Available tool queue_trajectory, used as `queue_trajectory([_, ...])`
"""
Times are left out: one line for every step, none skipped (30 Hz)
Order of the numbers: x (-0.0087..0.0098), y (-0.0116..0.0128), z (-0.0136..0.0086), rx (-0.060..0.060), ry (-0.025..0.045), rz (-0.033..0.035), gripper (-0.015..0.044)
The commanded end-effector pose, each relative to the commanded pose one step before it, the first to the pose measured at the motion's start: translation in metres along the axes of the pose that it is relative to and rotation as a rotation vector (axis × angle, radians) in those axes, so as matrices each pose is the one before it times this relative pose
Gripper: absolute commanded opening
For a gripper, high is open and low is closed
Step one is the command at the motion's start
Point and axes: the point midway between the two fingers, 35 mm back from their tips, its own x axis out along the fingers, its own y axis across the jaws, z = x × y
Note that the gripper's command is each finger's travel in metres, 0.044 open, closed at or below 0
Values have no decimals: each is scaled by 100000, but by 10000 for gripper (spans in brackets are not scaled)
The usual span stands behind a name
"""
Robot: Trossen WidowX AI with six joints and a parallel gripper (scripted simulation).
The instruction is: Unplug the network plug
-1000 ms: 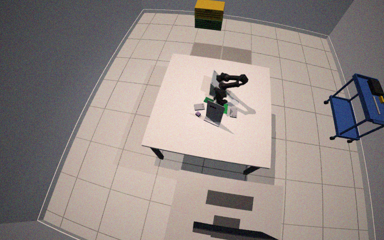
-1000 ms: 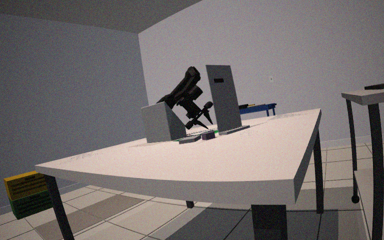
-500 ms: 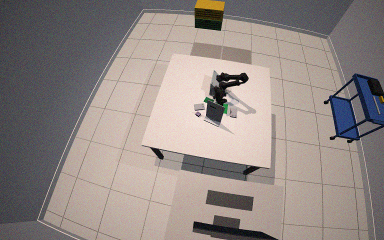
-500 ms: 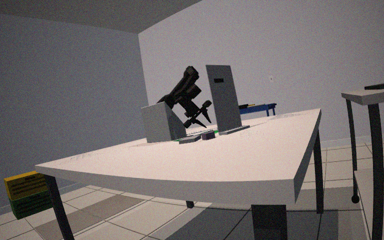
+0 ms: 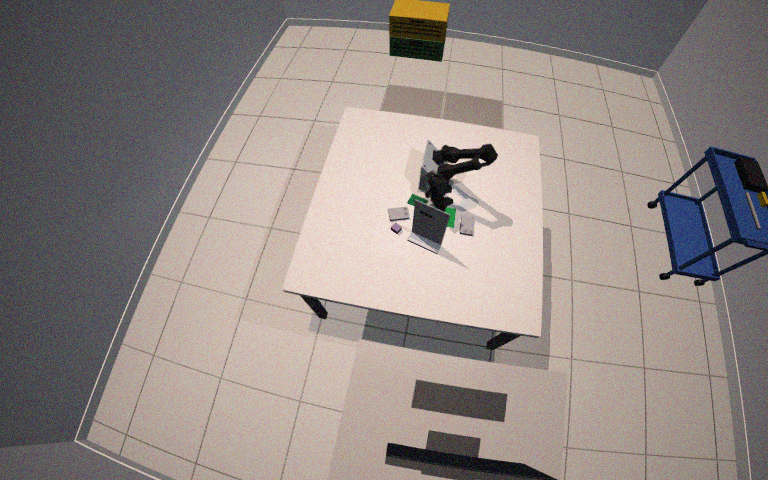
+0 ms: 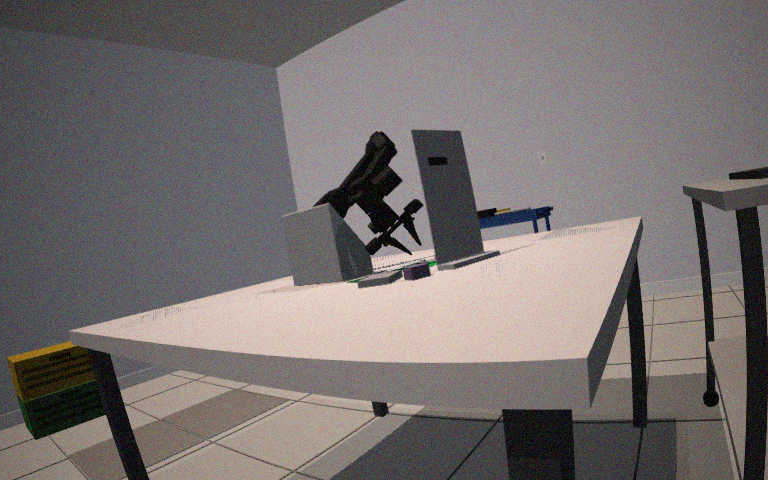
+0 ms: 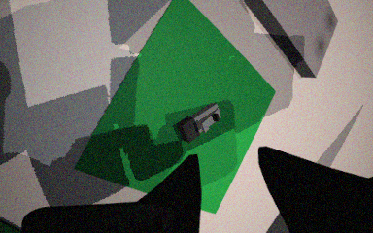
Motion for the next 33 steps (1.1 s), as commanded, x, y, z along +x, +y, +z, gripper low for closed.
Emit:
queue_trajectory([-108, -192, -178, -1114, -215, 54, 156])
queue_trajectory([-36, -5, -35, -13, 29, 82, 156])
queue_trajectory([-36, -5, -34, -12, 28, 81, 156])
queue_trajectory([-37, -6, -33, -12, 27, 79, 156])
queue_trajectory([-37, -6, -33, -12, 26, 78, 156])
queue_trajectory([-37, -7, -32, -11, 25, 77, 156])
queue_trajectory([-38, -7, -32, -11, 24, 75, 156])
queue_trajectory([-38, -7, -31, -11, 23, 74, 156])
queue_trajectory([-38, -8, -30, -10, 22, 72, 156])
queue_trajectory([-38, -8, -30, -10, 21, 71, 156])
queue_trajectory([-39, -8, -29, -9, 20, 70, 156])
queue_trajectory([-39, -9, -28, -9, 19, 68, 156])
queue_trajectory([-39, -9, -28, -9, 18, 67, 156])
queue_trajectory([-40, -9, -27, -8, 17, 66, 156])
queue_trajectory([-40, -10, -26, -8, 16, 64, 156])
queue_trajectory([-40, -10, -26, -8, 15, 63, 156])
queue_trajectory([-41, -11, -25, -7, 14, 61, 156])
queue_trajectory([-41, -11, -24, -7, 13, 60, 156])
queue_trajectory([-41, -11, -24, -7, 12, 59, 156])
queue_trajectory([-42, -12, -23, -6, 11, 57, 156])
queue_trajectory([-42, -12, -22, -6, 11, 56, 156])
queue_trajectory([-42, -12, -22, -6, 10, 54, 156])
queue_trajectory([-42, -13, -21, -6, 9, 53, 156])
queue_trajectory([-43, -13, -21, -5, 8, 51, 156])
queue_trajectory([-43, -14, -20, -5, 7, 50, 156])
queue_trajectory([-43, -14, -19, -5, 6, 48, 156])
queue_trajectory([-44, -14, -19, -4, 6, 47, 156])
queue_trajectory([-44, -15, -18, -4, 5, 46, 156])
queue_trajectory([-44, -15, -17, -4, 4, 44, 156])
queue_trajectory([-44, -16, -17, -3, 3, 43, 156])
queue_trajectory([-45, -16, -16, -3, 3, 41, 156])
queue_trajectory([-45, -16, -15, -3, 2, 40, 156])
queue_trajectory([-45, -17, -15, -3, 1, 38, 156])
